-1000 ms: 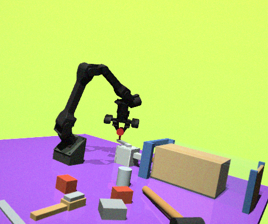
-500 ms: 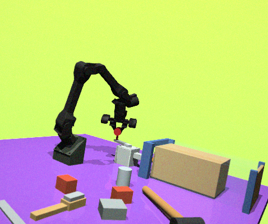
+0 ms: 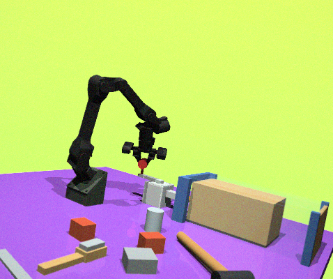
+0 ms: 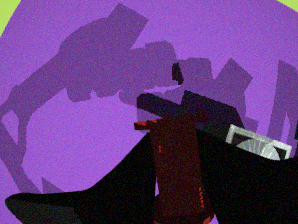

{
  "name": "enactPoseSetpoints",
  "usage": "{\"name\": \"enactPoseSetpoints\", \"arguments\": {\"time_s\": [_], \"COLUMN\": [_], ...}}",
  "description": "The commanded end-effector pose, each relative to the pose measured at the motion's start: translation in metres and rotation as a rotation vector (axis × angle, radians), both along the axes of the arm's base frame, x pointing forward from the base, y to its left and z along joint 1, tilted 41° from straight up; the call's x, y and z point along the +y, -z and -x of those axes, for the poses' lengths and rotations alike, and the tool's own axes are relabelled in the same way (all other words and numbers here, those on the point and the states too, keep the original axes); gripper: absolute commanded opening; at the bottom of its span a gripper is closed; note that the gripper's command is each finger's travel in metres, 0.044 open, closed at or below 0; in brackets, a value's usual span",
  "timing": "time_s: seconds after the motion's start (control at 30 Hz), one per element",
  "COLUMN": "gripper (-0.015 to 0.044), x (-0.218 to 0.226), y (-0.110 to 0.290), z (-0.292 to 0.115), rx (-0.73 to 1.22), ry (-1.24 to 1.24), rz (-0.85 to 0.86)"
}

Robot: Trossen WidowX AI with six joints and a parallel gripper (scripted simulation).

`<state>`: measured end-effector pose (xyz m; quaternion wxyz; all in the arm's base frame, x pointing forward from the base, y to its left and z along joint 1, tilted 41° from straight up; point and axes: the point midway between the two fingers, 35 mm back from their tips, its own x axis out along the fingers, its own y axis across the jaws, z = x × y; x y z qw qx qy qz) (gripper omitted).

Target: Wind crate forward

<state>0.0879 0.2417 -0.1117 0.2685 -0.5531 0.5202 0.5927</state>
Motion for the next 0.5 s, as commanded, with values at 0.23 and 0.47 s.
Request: {"name": "enactPoseSetpoints", "arguments": {"time_s": [0.23, 0.47], "gripper": [0.0000, 0.0000], "x": [-0.026, -0.039], "y": [-0.017, -0.027], "z": [-0.004, -0.009], "rx": [-0.001, -0.001], "ry": [-0.004, -0.004], "rz": [0.026, 0.028]}}
